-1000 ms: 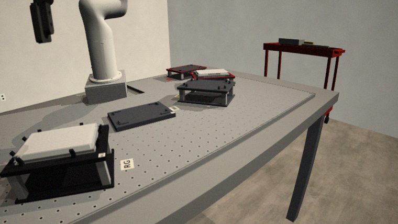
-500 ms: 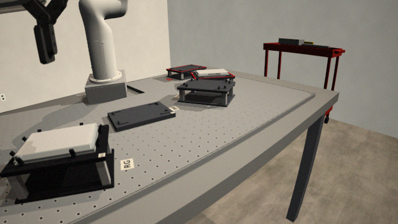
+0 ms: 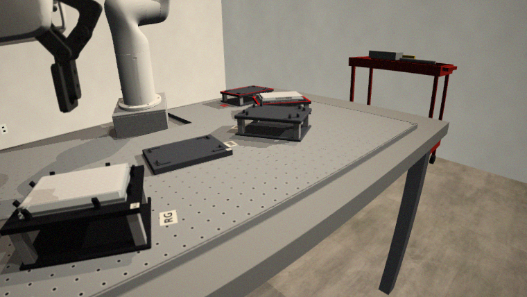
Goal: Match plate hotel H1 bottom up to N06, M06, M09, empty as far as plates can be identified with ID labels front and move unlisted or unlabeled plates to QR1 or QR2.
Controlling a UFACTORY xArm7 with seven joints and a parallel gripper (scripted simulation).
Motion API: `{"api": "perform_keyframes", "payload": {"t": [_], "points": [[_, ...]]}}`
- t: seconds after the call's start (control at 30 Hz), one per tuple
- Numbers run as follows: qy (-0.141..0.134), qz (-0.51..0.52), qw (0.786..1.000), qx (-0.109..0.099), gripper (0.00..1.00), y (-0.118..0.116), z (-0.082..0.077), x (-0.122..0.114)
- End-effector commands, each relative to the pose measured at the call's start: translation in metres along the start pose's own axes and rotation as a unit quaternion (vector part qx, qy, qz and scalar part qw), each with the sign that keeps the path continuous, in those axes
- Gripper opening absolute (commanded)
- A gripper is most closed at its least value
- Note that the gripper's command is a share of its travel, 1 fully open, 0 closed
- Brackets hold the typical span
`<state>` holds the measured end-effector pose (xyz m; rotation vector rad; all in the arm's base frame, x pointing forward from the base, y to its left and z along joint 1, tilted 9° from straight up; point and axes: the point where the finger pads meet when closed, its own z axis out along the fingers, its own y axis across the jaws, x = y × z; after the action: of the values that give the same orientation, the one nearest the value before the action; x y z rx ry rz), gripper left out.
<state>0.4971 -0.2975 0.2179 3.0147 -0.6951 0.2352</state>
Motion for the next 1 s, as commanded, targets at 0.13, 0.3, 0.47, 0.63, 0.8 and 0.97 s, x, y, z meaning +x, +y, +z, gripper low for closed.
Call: {"api": "perform_keyframes", "payload": {"t": [0.13, 0.3, 0.47, 0.63, 0.8, 0.97], "points": [[0.002, 0.000, 1.000, 0.000, 1.00, 0.000, 0.011, 0.001], [0.002, 0.000, 1.000, 0.000, 1.00, 0.000, 0.019, 0.002], [0.002, 0.000, 1.000, 0.000, 1.00, 0.000, 0.024, 0.002], [0.002, 0.000, 1.000, 0.000, 1.00, 0.000, 0.024, 0.002], [0.002, 0.000, 1.000, 0.000, 1.00, 0.000, 0.028, 0.002], [0.002, 0.000, 1.000, 0.000, 1.00, 0.000, 0.034, 0.002]]}}
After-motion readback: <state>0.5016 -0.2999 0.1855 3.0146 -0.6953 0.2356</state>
